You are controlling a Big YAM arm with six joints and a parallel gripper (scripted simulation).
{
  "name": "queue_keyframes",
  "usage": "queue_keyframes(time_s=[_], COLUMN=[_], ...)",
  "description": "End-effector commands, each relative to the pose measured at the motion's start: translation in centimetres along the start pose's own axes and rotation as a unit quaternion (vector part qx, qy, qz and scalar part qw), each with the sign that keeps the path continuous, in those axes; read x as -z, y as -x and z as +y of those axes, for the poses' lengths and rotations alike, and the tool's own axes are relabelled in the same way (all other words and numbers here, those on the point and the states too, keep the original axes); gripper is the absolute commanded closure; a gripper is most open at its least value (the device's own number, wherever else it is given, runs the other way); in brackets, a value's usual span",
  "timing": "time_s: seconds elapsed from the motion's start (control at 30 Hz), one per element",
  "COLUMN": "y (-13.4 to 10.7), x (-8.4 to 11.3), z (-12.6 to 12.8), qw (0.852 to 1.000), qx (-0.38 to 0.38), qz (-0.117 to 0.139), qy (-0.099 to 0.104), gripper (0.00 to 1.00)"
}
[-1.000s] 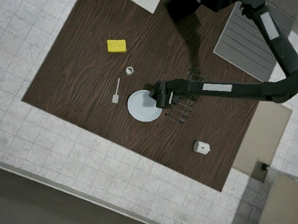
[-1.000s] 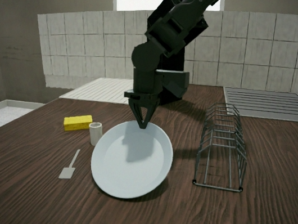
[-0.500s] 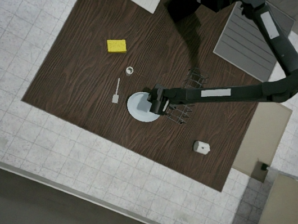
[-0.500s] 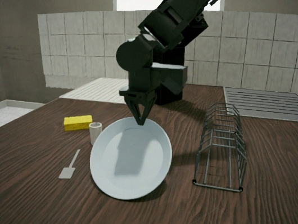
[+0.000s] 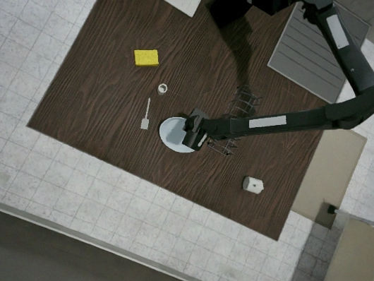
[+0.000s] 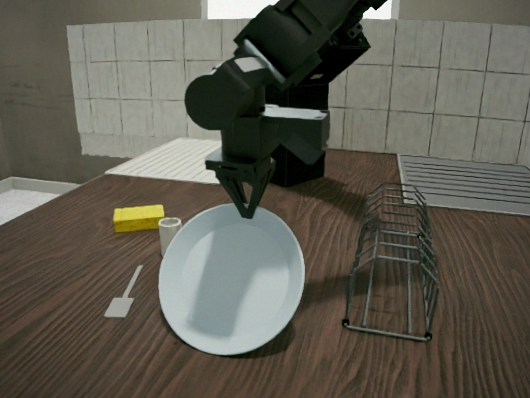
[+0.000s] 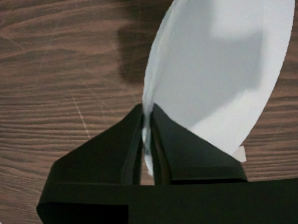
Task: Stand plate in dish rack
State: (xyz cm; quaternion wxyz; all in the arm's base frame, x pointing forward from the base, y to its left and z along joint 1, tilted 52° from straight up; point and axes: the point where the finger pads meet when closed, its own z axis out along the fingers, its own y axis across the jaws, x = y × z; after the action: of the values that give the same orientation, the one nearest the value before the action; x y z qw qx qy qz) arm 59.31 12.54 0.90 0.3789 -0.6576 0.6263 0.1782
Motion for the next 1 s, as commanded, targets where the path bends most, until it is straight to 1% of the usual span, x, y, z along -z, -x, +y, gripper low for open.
queue_keyframes(time_s=[0.0,0.2,0.27,0.3,0.33,0.5,0.6,0.97], y=[-1.67,-1.69,-1.69,-1.47,-1.49,-1.51,-1.70,-1.67], x=[1.18,1.51,1.51,1.78,1.78,1.92,1.81,1.90], z=[-0.29,-0.62,-0.62,-0.18,-0.69,-0.96,-0.50,-0.50], qw=[1.000,1.000,1.000,1.000,1.000,1.000,1.000,0.999], qx=[-0.006,-0.006,-0.006,-0.008,-0.005,-0.005,-0.009,-0.010], qz=[0.004,0.004,0.004,0.004,0.004,0.004,0.004,0.004], qy=[0.007,0.018,0.018,0.020,0.019,0.024,0.029,0.031], gripper=[1.00,1.00,1.00,1.00,1.00,1.00,1.00,1.00])
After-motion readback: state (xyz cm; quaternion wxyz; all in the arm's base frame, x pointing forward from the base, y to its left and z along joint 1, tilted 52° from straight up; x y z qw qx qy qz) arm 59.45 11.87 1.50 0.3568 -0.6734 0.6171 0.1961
